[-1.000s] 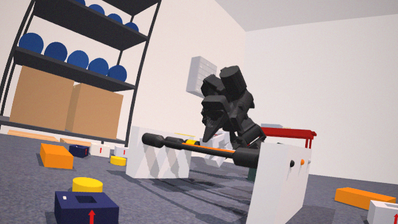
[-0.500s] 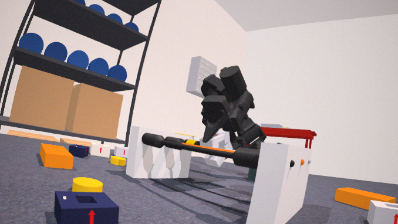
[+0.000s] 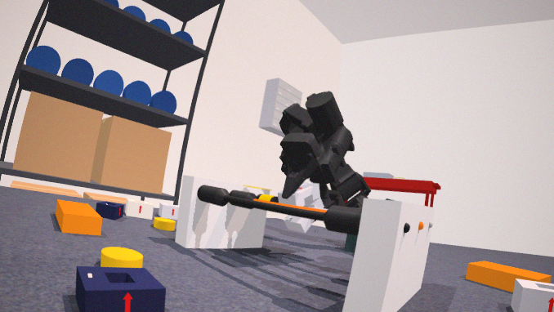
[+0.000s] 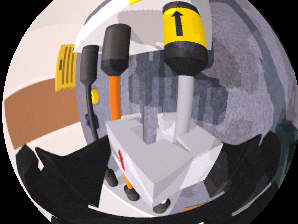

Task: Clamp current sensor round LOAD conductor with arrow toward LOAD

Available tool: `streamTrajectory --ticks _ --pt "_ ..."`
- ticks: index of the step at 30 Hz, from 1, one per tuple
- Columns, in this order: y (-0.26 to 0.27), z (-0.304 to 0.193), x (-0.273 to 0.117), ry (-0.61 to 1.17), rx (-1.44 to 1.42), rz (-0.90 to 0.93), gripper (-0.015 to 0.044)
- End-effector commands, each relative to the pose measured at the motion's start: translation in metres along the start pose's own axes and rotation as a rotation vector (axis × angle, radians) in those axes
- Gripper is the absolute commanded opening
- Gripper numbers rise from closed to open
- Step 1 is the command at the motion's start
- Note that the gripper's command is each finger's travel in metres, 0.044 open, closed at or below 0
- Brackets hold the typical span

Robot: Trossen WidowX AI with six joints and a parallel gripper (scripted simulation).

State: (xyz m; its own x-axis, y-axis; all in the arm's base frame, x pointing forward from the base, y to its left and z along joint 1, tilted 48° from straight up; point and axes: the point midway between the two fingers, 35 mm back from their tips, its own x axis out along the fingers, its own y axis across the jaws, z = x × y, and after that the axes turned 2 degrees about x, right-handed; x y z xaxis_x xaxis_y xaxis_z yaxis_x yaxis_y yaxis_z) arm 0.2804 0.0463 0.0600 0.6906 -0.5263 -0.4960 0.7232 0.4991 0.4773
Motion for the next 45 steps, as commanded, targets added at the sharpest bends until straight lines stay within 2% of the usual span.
streamTrajectory --ticks 1,39,45 --pt "0.0047 0.0001 -0.0011 0.0 0.012 0.012 0.0" --pt "0.0047 0.0001 -0.0011 0.0 0.012 0.012 0.0" --pt "0.0019 -0.0027 0.0001 0.011 0.003 -0.048 0.0"
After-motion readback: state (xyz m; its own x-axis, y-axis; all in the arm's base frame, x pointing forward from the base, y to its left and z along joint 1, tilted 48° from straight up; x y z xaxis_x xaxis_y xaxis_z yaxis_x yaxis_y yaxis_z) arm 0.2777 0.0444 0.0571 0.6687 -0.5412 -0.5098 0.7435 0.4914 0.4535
